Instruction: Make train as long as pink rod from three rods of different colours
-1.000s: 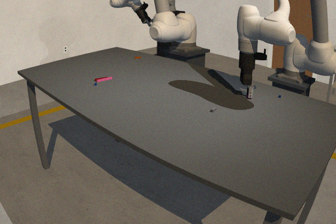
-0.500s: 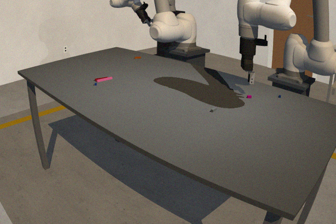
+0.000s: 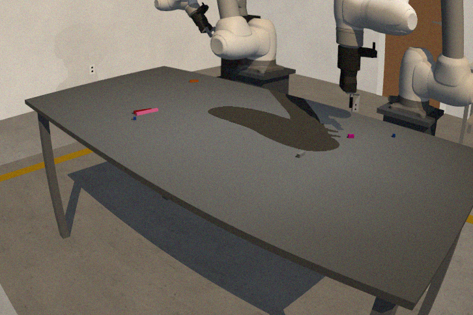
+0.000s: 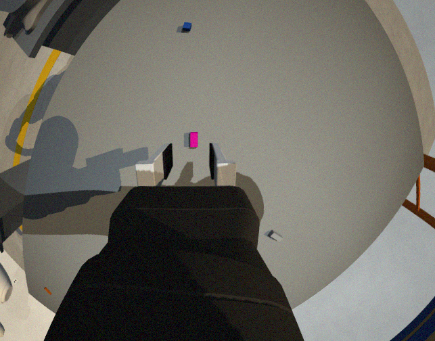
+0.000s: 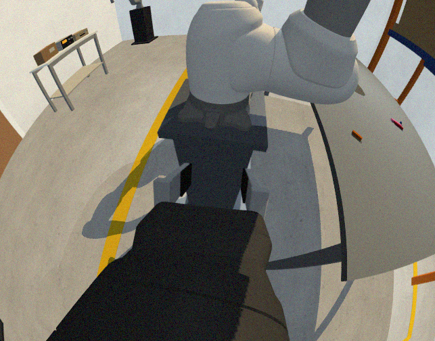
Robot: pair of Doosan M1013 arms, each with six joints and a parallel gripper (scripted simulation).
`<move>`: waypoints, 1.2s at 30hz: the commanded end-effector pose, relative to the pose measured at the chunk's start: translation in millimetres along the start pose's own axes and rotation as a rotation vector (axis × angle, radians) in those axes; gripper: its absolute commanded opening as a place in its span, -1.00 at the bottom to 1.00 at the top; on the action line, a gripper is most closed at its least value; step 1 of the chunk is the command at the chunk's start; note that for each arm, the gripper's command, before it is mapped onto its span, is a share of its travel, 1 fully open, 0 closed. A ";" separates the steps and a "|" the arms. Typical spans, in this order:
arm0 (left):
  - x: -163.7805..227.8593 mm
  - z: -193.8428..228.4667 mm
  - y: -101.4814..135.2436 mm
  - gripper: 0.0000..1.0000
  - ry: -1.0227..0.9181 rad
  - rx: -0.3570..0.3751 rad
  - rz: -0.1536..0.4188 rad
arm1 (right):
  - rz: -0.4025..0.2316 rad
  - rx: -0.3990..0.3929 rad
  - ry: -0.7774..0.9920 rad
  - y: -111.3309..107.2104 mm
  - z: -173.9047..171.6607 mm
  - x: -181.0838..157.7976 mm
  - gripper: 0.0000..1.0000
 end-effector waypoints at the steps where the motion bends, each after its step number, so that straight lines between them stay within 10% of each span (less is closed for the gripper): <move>1: 0.4 -0.2 -0.6 1.00 0.000 0.000 -0.001 | 0.000 -0.001 0.000 -0.4 0.1 0.1 1.00; 21: 2.2 -1.1 -0.6 1.00 0.019 0.000 -0.001 | 0.000 -0.001 0.000 -0.4 0.1 0.1 1.00; 36: 49.6 -28.6 0.5 1.00 0.506 0.000 -0.001 | 0.000 -0.001 0.000 -0.4 0.1 0.1 1.00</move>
Point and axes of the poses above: on each arm, the point where the finger pads meet when closed, its own y axis out along the fingers, its own x axis across the jaws, z = x × y, the point moved 2 cm from there along -y, back along the fingers, and after that the axes turned 11 degrees about y, right-handed, at the moved point
